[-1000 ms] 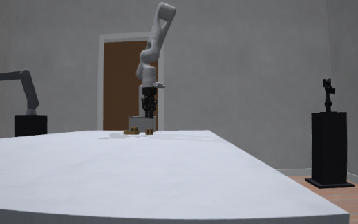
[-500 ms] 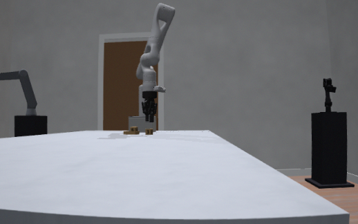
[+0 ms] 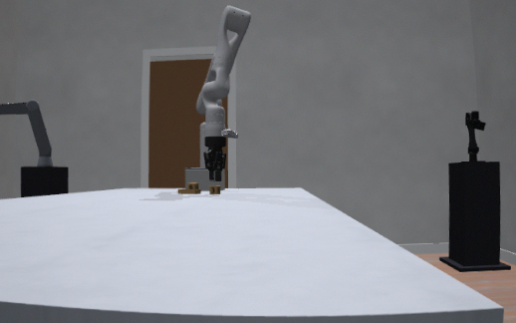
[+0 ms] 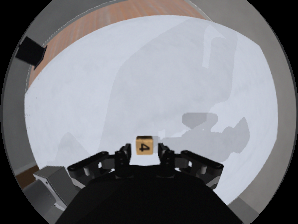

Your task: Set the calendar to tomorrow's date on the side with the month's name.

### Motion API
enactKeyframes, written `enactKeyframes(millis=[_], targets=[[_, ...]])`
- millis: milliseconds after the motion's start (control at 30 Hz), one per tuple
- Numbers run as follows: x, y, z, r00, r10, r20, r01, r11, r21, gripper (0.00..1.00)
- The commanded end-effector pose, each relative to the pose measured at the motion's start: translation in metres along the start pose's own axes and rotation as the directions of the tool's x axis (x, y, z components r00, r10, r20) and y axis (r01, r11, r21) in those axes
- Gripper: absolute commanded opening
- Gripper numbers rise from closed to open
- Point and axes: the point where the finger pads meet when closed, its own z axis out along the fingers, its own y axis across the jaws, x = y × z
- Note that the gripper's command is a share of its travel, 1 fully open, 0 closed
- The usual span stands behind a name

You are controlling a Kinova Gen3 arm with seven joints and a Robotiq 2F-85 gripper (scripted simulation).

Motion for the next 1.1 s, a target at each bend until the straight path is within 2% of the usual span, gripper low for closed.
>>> enactKeyframes(millis=[0, 1067], targets=[[-0.0026, 0.0002, 0.003, 1.0, 0.005, 0.003, -0.005, 1.0, 0.003, 0.46], [-0.0026, 0.0002, 0.006, 1.0, 0.005, 0.003, -0.005, 1.0, 0.003, 0.46]])
